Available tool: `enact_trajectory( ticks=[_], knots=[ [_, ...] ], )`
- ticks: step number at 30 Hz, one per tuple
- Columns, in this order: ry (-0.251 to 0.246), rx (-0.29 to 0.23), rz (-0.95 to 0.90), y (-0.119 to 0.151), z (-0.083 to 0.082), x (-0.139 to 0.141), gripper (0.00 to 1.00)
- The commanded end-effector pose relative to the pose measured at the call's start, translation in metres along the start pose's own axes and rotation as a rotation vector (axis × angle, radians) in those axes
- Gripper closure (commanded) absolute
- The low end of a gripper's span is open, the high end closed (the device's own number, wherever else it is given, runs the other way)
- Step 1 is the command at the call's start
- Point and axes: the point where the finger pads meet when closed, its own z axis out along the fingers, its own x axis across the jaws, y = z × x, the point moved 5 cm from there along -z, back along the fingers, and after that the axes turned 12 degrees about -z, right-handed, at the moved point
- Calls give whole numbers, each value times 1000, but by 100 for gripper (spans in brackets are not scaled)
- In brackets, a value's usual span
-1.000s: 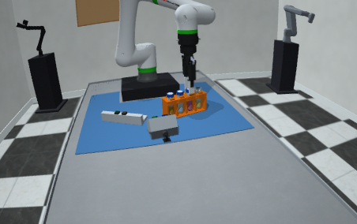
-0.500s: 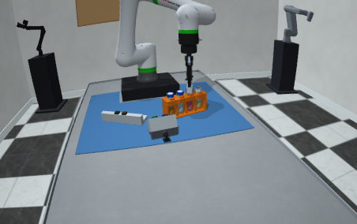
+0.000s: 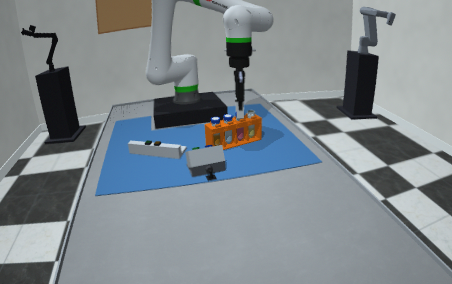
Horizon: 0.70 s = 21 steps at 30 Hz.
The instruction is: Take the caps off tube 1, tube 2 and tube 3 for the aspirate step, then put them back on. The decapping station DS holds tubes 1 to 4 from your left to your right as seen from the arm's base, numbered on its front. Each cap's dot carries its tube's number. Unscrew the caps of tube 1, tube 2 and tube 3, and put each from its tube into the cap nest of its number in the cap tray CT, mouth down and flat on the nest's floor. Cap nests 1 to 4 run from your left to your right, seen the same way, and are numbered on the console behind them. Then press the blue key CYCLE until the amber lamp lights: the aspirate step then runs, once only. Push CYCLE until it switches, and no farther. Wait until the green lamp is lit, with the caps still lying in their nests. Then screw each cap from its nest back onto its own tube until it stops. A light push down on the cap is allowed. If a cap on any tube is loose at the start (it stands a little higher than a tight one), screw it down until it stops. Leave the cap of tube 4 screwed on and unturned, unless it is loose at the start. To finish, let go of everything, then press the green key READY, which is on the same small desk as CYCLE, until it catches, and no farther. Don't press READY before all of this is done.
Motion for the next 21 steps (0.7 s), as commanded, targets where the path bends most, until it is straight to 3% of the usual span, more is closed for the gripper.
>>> enact_trajectory(
  ticks=[1, 15, 21],
  knots=[
    [1, -2, -123, 0, 0, 0, 100],
    [0, -2, -810, 0, -1, 0, 100],
    [0, -3, -970, 0, -1, 0, 100]
  ],
)
